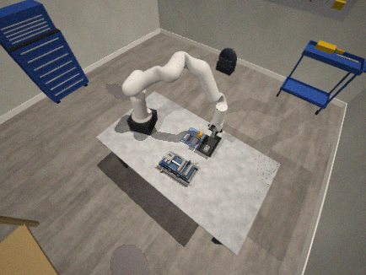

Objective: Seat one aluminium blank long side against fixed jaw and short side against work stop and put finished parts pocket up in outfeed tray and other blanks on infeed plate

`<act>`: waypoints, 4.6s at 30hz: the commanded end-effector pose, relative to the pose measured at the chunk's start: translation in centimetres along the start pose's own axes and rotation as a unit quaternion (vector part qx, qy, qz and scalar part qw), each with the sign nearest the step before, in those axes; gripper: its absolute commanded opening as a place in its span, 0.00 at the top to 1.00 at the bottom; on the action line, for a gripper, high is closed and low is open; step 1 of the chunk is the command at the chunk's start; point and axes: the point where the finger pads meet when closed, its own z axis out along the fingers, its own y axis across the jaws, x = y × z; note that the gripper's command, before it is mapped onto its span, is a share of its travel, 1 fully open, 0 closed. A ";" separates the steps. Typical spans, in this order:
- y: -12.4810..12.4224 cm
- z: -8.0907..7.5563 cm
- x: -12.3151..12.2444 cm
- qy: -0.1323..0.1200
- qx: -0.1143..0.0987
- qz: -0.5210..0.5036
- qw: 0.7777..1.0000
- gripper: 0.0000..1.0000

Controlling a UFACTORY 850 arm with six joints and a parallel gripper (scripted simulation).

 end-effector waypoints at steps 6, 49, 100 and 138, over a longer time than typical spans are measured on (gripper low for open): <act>-0.1 -0.1 0.0 0.000 0.001 0.000 1.000 1.00; -0.3 -0.2 -0.1 0.000 0.001 0.000 1.000 1.00; -0.3 5.6 -0.1 0.000 0.001 0.000 1.000 1.00; -0.3 9.7 -0.1 0.000 0.001 0.000 1.000 1.00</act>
